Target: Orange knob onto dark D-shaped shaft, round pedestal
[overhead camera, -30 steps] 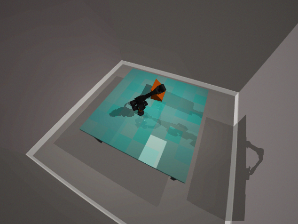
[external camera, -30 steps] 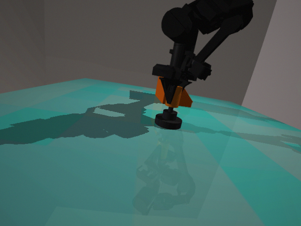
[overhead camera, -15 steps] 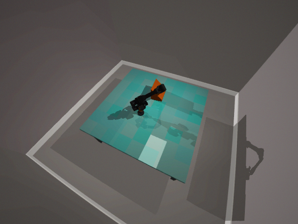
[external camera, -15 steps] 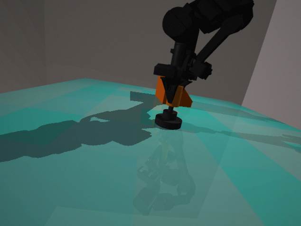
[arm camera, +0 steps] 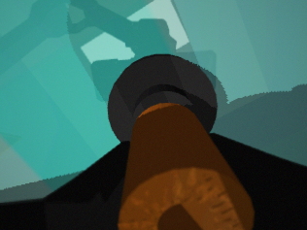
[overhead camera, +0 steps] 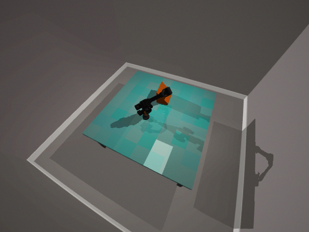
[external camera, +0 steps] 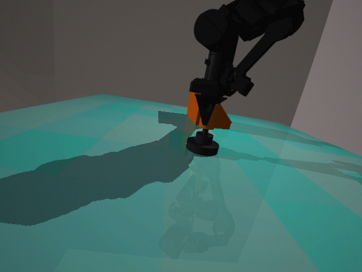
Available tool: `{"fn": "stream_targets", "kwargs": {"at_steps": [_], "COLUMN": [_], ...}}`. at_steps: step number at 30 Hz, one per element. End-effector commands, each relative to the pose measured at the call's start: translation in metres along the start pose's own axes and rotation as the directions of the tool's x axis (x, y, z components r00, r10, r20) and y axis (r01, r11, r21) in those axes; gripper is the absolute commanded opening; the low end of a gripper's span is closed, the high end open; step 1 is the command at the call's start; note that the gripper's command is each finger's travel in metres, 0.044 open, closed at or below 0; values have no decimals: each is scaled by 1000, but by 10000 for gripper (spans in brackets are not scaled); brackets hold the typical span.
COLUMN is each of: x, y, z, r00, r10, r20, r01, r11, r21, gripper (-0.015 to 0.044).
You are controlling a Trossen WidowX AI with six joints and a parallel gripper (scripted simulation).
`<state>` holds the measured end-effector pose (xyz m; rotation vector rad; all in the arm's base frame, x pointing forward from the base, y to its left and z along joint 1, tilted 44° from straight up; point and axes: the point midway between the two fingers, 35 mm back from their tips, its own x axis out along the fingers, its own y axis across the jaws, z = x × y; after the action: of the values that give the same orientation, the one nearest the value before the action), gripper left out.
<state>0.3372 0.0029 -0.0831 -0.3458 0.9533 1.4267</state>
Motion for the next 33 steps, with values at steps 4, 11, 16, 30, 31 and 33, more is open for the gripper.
{"fn": "stream_targets", "kwargs": {"at_steps": [4,11,16,30,31,33], "x": [0,-3,-4,1,0,0], "y": [0,-1,-1,-1,-1,-1], "z": [1,2,2,1,1,1], "r00": [1000,1000,1000,1000,1000,1000], "r10": [-2,-3,-3,-3,-3,-2], "r20": [3,3,3,3,3,3], "r01": [3,3,3,3,3,3], "r11": [1000,1000,998,977,977,977], "r21": [-7,-7,-61,-215,-215,-215], "gripper": [0,0,0,0,0,0]}}
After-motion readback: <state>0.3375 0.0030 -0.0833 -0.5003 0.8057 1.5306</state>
